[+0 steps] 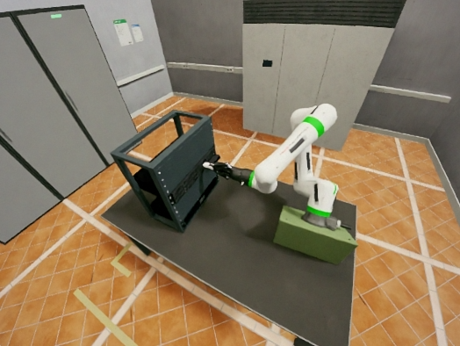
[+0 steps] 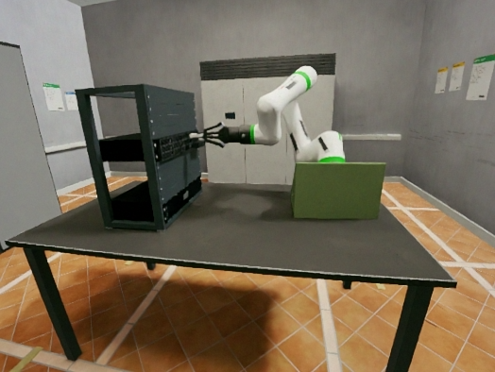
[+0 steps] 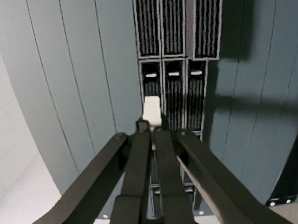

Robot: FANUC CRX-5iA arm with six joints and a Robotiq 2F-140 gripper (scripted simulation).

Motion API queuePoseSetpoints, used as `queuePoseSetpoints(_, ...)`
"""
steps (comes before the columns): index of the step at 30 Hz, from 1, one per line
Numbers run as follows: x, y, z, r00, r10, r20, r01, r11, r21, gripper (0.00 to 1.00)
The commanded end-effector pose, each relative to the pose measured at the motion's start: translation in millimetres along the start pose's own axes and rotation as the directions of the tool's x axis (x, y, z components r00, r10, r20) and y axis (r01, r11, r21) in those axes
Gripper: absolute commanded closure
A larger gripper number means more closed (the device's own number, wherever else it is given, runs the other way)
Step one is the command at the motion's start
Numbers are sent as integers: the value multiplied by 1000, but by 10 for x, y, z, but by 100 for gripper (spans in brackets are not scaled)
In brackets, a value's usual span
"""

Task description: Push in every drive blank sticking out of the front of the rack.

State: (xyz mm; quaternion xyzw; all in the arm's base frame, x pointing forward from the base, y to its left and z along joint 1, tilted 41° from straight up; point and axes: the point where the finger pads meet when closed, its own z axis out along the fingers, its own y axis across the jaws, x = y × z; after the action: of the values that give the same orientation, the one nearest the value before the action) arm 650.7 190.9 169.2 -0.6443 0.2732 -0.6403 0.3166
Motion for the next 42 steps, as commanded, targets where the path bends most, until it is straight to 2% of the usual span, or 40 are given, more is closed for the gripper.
queuePoseSetpoints(1,-2,-12,-203,1000,1,0,-1,1000,2,90)
queuePoseSetpoints(6,-2,-11,-483,1000,1,0,-1,1000,2,90)
queuePoseSetpoints(11,-2,-11,-615,1000,1,0,-1,1000,2,90)
queuePoseSetpoints(21,24,2,-625,1000,1,0,-1,1000,2,90)
queuePoseSetpoints(30,244,117,-626,1000,1,0,-1,1000,2,90)
queuePoseSetpoints(42,852,433,-630,1000,1,0,-1,1000,2,90)
